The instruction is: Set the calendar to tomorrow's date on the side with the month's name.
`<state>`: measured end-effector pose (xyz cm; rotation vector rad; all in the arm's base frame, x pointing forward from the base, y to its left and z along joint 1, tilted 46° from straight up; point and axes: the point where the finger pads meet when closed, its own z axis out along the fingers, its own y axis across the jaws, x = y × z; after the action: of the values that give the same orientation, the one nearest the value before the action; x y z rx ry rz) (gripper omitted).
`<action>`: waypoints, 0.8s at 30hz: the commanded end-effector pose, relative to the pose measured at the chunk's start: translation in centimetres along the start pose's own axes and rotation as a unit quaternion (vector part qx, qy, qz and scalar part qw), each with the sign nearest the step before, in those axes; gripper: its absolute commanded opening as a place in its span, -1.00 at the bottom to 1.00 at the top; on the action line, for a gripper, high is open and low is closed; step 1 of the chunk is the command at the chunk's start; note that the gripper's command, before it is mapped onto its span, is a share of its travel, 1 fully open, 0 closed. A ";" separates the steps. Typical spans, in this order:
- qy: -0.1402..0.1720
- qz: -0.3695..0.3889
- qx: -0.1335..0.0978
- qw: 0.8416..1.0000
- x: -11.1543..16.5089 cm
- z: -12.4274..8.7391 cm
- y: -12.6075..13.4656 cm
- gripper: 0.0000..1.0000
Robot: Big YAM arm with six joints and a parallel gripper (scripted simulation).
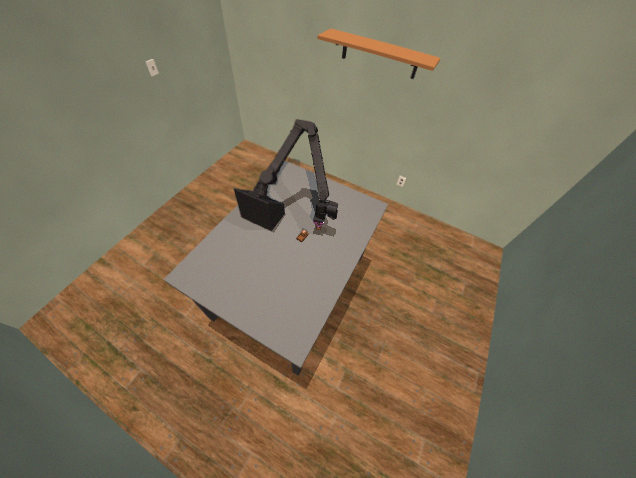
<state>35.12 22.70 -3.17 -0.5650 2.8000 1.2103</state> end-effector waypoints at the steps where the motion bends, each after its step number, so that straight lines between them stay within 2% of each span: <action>1: -0.008 -0.010 0.002 1.000 -0.3 -0.3 0.5 -0.11; 24: -0.006 -0.009 0.001 1.000 -0.7 -0.2 0.7 -0.11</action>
<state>35.11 22.70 -3.17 -0.5648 2.8003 1.2104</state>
